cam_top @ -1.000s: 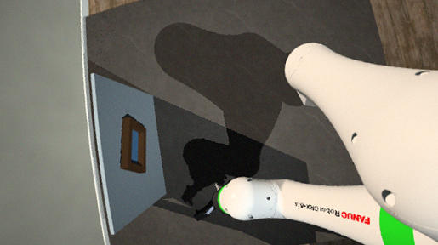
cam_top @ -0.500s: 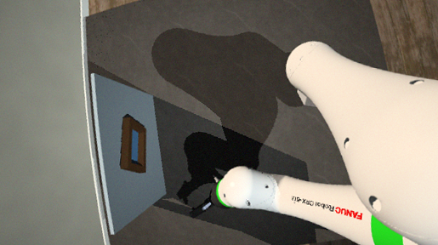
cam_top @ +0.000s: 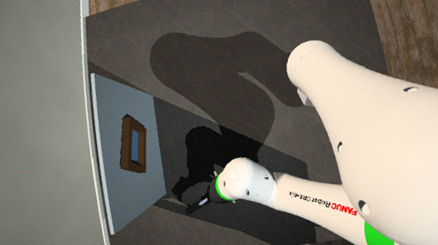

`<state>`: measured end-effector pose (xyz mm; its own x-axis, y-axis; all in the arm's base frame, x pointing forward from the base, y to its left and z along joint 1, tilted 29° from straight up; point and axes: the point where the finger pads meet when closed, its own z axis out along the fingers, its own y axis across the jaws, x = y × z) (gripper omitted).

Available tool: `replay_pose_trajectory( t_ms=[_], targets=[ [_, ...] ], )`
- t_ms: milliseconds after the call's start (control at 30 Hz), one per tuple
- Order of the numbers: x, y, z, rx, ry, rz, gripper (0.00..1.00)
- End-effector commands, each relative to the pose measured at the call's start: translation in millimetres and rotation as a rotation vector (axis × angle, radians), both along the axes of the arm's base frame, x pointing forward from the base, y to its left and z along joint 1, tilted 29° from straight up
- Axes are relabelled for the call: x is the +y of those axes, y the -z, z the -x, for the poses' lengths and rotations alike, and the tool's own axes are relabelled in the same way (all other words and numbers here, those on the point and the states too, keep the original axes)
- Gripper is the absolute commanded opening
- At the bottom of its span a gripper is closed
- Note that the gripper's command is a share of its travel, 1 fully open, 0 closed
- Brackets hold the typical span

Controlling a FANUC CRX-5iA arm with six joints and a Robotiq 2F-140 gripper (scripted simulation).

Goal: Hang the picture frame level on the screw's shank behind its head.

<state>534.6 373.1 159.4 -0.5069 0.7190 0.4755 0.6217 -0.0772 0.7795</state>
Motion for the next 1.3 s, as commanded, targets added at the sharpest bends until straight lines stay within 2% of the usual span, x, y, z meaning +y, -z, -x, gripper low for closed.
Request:
replay_pose_trajectory(
  t_ms=[0,267,467,933,1067,1200,1267],
  targets=[
    [0,0,-1,-0.003,0.005,-0.007,1.0],
    [-1,-1,-2,-0.004,0.011,-0.015,1.0],
    [-18,-11,-20,-0.023,0.083,-0.116,1.0],
    [-22,-13,-23,-0.028,0.099,-0.134,1.0],
    [-39,-20,-36,-0.048,0.155,-0.195,1.0],
    [-75,-32,-56,-0.093,0.262,-0.289,1.0],
    [-75,-32,-56,-0.093,0.262,-0.289,1.0]
  ],
)
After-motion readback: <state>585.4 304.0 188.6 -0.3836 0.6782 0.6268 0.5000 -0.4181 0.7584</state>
